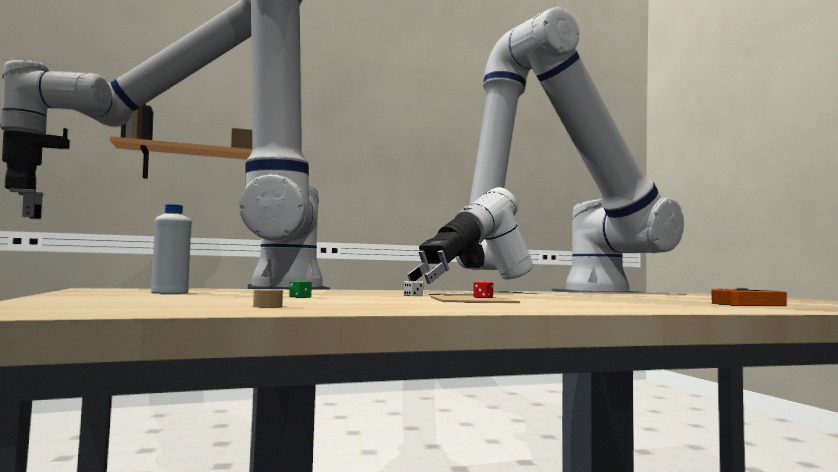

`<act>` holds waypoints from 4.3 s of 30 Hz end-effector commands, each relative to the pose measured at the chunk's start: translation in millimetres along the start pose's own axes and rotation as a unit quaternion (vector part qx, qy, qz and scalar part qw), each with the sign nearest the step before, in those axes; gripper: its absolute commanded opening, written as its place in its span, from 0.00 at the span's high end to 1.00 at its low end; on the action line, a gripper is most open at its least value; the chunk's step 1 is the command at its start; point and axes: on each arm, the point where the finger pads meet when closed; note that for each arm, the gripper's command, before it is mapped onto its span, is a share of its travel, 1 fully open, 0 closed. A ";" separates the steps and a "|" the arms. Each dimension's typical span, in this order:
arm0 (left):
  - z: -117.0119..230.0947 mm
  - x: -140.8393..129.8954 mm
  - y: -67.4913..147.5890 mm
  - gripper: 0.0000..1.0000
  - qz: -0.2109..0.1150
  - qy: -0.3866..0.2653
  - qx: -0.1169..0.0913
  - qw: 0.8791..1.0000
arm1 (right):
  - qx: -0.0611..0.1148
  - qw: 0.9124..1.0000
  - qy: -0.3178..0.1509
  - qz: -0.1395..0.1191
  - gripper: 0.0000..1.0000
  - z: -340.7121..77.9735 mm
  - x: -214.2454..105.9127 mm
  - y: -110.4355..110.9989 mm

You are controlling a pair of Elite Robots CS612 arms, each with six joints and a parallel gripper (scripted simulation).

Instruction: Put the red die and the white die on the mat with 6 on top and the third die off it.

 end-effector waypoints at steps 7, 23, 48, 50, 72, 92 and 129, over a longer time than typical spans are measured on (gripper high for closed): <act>-0.2 -4.4 4.2 0.13 -0.001 0.000 0.000 1.000 | 0.000 1.000 0.000 -0.001 0.00 -0.2 -0.8 1.0; -1.0 -52.0 29.6 0.13 -0.001 0.000 0.000 1.000 | 0.000 1.000 0.000 -0.001 0.00 -0.2 -0.8 1.0; -1.4 -58.0 27.1 0.13 0.047 0.000 -0.001 0.999 | 0.000 1.000 0.000 -0.001 0.00 -0.2 -0.8 1.0; -1.2 -59.2 27.1 0.13 0.061 0.000 -0.001 0.998 | 0.000 1.000 0.000 -0.001 0.00 -0.2 -0.8 1.0; -1.7 -79.7 13.9 0.13 0.289 0.000 -0.005 0.957 | 0.000 1.000 0.000 -0.001 0.00 -0.2 -0.8 1.0; -1.8 -96.8 4.2 0.13 0.463 0.000 -0.008 0.886 | 0.000 1.000 0.000 -0.001 0.00 -0.2 -0.8 1.0; -1.2 -77.9 3.0 0.00 0.514 -0.061 0.028 0.855 | 0.000 1.000 0.000 -0.001 0.00 -0.2 -0.8 1.0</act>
Point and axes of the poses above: on each arm, the point where the finger pads meet when closed, its own y axis back along the fingers, its own z axis across the jaws, x = y × z, and after that the axes turned 1 degree about y, right-handed
